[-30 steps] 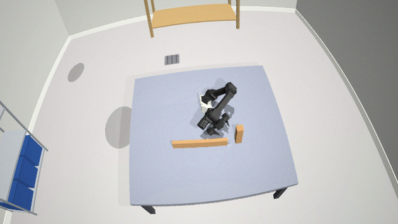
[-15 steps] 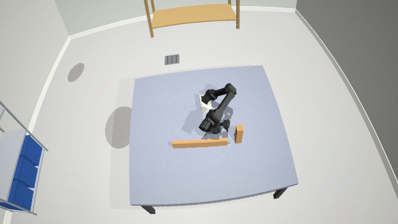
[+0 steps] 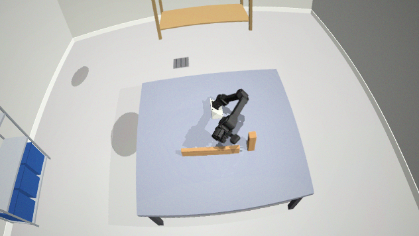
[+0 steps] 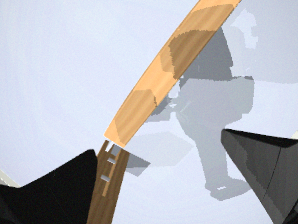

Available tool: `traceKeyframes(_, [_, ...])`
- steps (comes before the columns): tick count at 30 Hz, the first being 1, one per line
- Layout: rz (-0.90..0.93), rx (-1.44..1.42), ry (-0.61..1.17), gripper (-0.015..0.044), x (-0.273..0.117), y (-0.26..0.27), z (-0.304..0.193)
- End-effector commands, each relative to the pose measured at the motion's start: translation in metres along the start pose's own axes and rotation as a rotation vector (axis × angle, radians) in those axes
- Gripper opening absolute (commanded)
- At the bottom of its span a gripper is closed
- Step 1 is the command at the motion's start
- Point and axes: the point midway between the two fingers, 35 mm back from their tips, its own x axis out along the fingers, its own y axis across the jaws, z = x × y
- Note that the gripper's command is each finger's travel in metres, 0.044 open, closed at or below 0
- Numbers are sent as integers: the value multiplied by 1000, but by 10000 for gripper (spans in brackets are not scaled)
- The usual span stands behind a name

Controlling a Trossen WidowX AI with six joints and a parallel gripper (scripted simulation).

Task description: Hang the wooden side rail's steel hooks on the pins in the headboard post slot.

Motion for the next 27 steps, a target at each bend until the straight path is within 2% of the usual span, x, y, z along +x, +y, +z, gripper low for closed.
traceKeyframes(1, [-118,638,-183,440,-13,0,28])
traceKeyframes(4, [-121,719,-214,440,-16,1,31])
traceKeyframes(21, [-121,719,-214,440,-16,1,31])
traceKeyframes(27, [-120,718,-213,440,14,-4,36])
